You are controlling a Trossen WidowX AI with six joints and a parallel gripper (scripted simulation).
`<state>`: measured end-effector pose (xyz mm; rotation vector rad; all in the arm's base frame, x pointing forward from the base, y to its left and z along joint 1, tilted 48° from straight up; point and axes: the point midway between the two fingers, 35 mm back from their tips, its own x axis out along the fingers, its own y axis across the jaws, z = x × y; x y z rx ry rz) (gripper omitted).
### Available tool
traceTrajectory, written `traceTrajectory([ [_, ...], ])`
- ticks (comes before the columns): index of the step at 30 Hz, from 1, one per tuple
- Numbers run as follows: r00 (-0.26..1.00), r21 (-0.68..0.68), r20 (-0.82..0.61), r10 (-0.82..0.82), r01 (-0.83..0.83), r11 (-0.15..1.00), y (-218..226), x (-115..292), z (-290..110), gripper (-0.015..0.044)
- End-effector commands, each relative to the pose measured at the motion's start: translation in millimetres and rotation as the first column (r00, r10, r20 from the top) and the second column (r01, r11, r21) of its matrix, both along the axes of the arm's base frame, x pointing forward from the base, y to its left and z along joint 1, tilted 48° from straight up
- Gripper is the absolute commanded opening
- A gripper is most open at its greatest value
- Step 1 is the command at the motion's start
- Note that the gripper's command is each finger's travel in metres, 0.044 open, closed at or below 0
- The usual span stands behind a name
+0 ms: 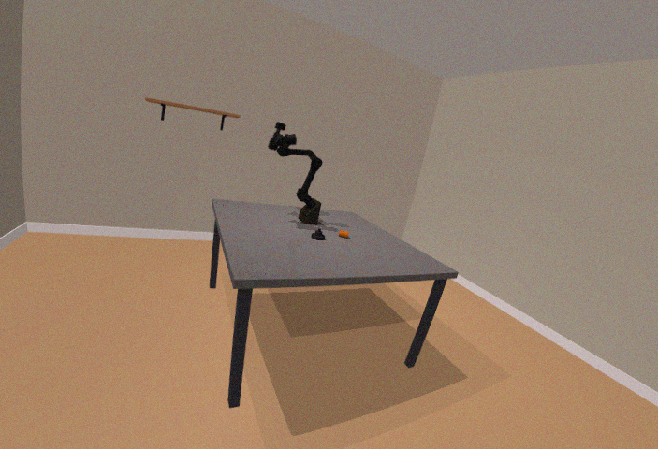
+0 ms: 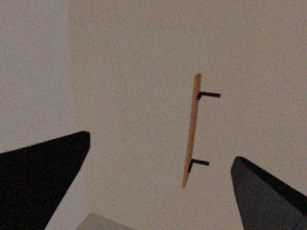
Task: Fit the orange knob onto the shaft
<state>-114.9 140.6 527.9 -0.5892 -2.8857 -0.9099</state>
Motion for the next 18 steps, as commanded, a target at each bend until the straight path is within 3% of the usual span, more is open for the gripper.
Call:
traceTrajectory([
  [1, 1.0, 0.013, -0.001, 0.006, -0.006, 1.0, -2, -1, 1, 0.0426],
  [6, 0.989, 0.352, 0.015, 0.146, -0.142, 0.925, -91, -27, 26, 0.044],
  [11, 0.968, 0.582, 0.001, 0.251, -0.205, 0.787, -171, -26, 40, 0.044],
  [14, 0.943, 0.709, -0.03, 0.332, -0.214, 0.672, -226, -14, 44, 0.044],
  [18, 0.892, 0.878, -0.009, 0.452, -0.208, 0.43, -308, 19, 37, 0.044],
])
